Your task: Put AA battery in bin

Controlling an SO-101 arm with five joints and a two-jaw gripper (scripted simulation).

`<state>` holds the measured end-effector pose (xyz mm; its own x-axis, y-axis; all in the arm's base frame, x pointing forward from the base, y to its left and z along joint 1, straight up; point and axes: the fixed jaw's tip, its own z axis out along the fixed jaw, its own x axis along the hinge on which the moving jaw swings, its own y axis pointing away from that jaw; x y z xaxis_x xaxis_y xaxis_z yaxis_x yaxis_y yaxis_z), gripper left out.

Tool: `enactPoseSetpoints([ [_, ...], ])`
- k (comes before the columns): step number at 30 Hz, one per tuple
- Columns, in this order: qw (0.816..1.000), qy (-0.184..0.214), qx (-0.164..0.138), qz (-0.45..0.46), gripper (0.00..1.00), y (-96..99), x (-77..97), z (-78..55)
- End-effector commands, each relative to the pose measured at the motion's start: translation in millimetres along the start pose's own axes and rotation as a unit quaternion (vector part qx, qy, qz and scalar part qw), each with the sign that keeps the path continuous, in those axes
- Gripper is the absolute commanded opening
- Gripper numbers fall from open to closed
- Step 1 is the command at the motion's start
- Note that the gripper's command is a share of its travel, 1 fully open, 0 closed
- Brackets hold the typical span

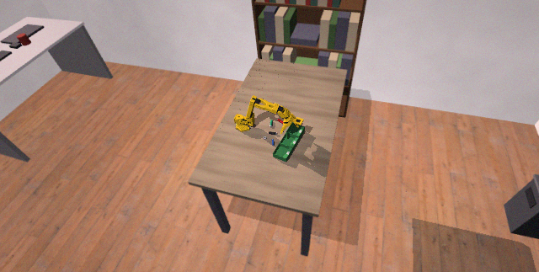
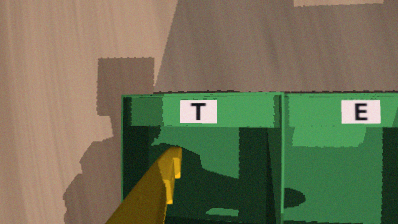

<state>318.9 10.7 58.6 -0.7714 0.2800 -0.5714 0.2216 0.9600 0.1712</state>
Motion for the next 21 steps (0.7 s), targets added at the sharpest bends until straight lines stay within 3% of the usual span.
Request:
enactPoseSetpoints([
  [1,0.999,-0.037,-0.014,0.001,1.0,7.3,-15.1,-13.3],
  [10,0.999,-0.046,-0.017,0.001,1.0,8.4,-18.8,-17.4],
  [21,0.995,-0.096,-0.032,0.001,1.0,14.2,-38.0,-41.1],
])
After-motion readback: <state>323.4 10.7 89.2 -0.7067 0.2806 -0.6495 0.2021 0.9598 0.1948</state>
